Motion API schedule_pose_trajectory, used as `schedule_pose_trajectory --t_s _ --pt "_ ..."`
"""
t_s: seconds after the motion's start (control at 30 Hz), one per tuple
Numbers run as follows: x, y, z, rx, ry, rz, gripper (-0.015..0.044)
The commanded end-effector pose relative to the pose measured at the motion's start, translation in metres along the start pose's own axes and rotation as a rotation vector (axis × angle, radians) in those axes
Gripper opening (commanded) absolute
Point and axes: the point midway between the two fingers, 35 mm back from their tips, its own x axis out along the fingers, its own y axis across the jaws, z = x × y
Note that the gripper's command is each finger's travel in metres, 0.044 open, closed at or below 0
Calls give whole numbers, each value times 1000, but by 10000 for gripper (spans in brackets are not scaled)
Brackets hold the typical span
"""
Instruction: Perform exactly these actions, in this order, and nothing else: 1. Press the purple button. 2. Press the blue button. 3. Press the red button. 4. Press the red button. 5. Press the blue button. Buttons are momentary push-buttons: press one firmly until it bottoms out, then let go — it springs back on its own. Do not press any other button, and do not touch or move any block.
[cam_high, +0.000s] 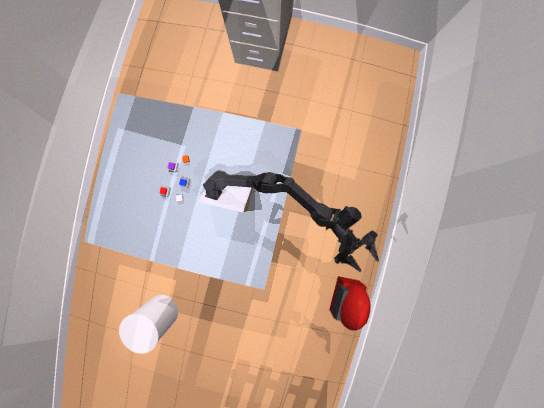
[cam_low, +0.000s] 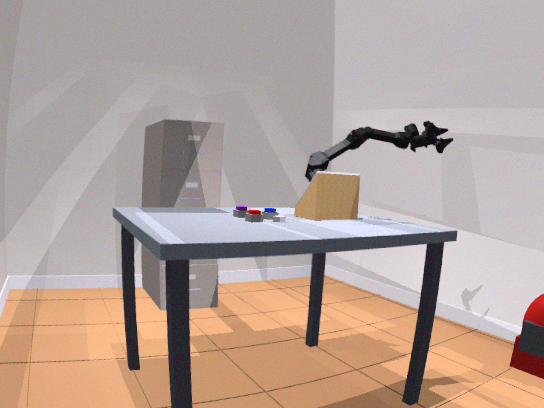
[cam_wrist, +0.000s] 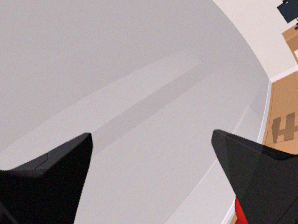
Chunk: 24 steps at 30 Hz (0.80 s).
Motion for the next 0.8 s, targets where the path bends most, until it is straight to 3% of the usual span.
schedule_pose_trajectory --t_s 0.0,0.1,0.4,0.77 --pt "0 -1 3 -1 -3 -7 400" --pt "8 -23 62 -29 -73 -102 400" --pt "15 -67 175 -90 -217 -252 400" --pt "-18 -139 339 -156 -406 -509 400"
